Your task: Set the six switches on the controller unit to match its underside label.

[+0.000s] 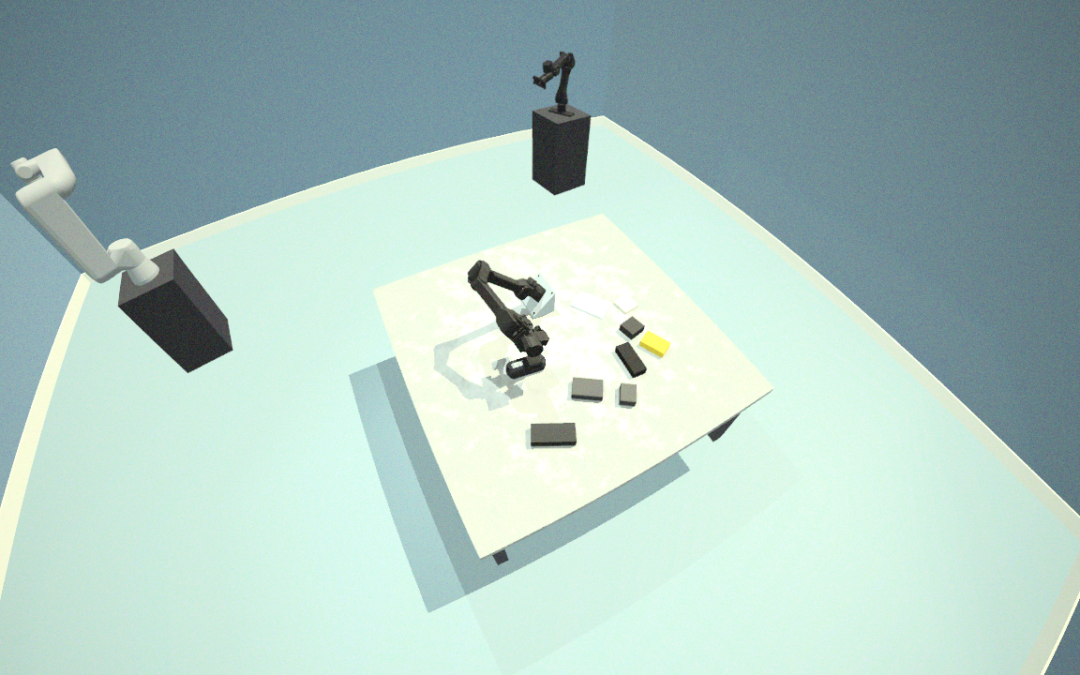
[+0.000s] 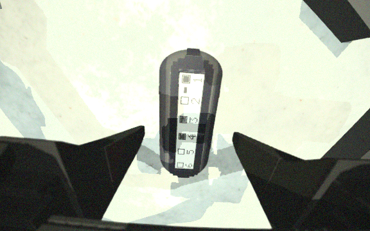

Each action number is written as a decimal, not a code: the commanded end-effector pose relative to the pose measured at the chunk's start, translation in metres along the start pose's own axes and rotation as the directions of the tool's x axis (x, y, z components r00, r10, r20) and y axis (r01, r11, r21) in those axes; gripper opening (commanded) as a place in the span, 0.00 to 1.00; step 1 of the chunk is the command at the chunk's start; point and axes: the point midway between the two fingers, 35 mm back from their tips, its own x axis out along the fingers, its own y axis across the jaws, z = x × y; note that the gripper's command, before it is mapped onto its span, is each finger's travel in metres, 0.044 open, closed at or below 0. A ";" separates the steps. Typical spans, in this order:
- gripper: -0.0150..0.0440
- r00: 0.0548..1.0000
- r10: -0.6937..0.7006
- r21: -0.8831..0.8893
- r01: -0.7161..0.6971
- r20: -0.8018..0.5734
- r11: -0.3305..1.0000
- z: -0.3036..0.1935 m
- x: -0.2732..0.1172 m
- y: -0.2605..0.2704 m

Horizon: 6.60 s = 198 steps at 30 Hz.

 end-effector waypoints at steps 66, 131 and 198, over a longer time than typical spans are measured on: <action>0.70 0.981 -0.192 0.815 0.107 0.005 0.569 -0.026 -0.031 0.020; 0.87 1.000 0.007 -0.005 -0.007 0.001 1.000 -0.055 0.034 0.001; 0.82 1.000 0.008 -0.005 -0.008 0.003 1.000 -0.041 -0.001 0.001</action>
